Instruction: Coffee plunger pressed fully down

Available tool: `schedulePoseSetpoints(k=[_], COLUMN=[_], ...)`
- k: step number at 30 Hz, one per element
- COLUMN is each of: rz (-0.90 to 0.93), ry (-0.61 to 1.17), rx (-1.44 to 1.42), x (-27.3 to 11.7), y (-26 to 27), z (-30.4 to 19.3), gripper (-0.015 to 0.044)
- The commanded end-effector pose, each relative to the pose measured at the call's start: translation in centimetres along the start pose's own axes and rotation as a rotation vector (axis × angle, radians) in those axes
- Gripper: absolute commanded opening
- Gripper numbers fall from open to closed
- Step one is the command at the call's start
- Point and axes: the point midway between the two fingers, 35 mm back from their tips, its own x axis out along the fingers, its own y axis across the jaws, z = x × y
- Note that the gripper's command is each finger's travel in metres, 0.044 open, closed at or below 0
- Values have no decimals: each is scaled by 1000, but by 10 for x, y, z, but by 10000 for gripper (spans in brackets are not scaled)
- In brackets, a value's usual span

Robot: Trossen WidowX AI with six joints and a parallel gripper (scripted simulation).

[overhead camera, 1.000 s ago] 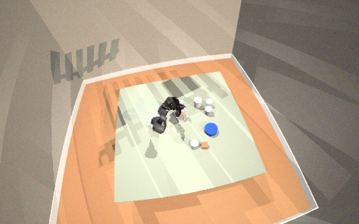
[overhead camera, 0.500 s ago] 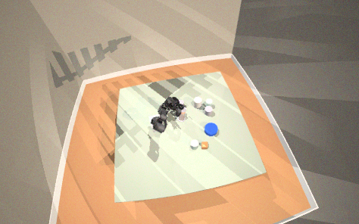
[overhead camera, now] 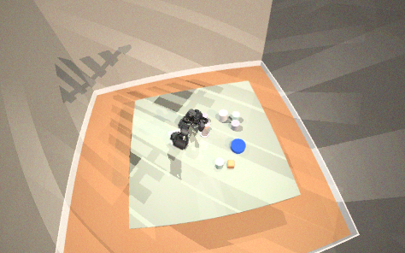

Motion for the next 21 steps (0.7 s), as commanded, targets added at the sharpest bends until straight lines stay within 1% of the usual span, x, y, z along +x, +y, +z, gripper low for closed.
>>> schedulePoseSetpoints(k=[1, 4, 16, 17, 21], rz=[0, 0, 0, 0, 5], ry=[0, 0, 0, 0, -10], rx=[0, 0, 0, 0, 12], x=[0, 0, 0, 0, 0], y=[0, 0, 0, 0, 1], z=[0, 0, 0, 0, 6], gripper=[116, 116, 431, 440, 440])
